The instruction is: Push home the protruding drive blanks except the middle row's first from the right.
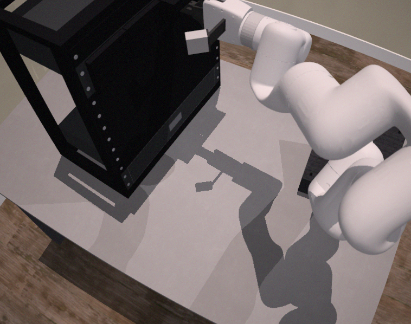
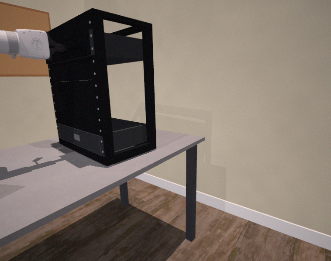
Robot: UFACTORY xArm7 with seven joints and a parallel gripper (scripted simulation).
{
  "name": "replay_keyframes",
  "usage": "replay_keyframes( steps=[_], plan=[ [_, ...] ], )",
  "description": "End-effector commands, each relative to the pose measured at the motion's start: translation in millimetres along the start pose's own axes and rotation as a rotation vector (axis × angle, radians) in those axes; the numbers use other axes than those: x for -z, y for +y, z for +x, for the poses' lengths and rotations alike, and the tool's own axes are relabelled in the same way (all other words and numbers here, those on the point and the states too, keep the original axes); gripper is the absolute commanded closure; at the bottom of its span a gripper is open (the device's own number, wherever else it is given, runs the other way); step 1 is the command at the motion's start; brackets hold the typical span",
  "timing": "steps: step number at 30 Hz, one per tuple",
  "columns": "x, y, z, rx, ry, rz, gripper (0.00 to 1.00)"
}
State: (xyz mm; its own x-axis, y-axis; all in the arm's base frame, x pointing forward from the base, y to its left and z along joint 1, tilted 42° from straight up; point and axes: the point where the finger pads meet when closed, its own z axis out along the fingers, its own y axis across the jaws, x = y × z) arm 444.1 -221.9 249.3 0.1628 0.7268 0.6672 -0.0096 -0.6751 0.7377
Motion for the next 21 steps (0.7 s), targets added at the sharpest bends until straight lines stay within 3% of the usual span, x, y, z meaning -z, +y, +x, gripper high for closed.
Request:
replay_keyframes(
  steps=[1, 21],
  plan=[
    [-0.4, 2.1, 0.0, 0.001, 0.0, -0.004, 1.0],
    [-3.4, 2.2, 0.0, 0.001, 0.0, -0.004, 1.0]
  ],
)
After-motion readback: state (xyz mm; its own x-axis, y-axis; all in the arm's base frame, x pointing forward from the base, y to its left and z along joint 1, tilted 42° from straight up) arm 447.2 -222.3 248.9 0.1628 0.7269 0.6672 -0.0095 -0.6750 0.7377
